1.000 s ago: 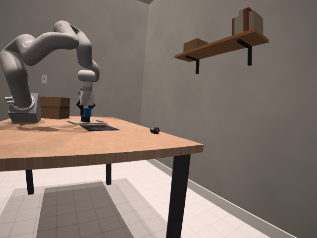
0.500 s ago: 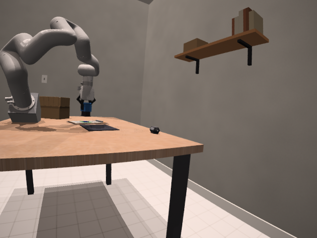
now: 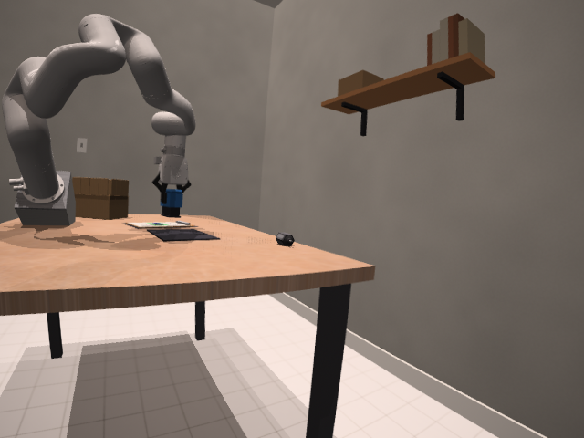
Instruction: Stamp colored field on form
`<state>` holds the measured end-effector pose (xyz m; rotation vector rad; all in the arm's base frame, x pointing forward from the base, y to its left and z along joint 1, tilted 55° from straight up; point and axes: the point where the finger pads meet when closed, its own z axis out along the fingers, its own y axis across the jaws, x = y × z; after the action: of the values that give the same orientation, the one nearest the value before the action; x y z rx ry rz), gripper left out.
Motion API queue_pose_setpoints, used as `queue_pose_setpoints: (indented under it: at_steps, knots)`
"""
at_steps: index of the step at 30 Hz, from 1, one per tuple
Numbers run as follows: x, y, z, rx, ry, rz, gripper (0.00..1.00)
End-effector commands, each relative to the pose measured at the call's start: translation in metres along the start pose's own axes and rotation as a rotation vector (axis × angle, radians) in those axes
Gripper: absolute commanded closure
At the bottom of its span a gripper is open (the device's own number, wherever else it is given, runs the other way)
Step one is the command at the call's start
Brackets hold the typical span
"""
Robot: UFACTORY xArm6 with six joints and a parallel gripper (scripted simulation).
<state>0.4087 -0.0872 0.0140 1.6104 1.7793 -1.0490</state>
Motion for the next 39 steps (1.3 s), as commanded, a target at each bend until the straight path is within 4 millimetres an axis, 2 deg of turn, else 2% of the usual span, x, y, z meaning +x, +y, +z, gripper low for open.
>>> queue_pose_setpoints:
  at_steps: [1, 2, 5, 8, 11, 16, 27, 33, 39]
  knots:
    - [-0.042, -0.006, -0.002, -0.009, 0.003, 0.007, 0.70]
    - [-0.082, -0.013, 0.000, -0.008, 0.001, 0.008, 0.70]
    - [-0.107, -0.018, 0.000, -0.008, 0.001, 0.008, 0.70]
    - [-0.142, -0.025, 0.000, -0.008, 0.001, 0.008, 0.70]
    - [-0.145, -0.025, -0.001, -0.008, 0.002, 0.008, 0.70]
    - [-0.175, -0.029, -0.002, -0.008, 0.003, 0.008, 0.70]
    - [-0.177, -0.029, -0.002, -0.008, 0.003, 0.008, 0.70]
    - [-0.146, -0.024, 0.000, -0.008, 0.003, 0.008, 0.70]
    - [-0.144, -0.024, 0.000, -0.008, 0.003, 0.008, 0.70]
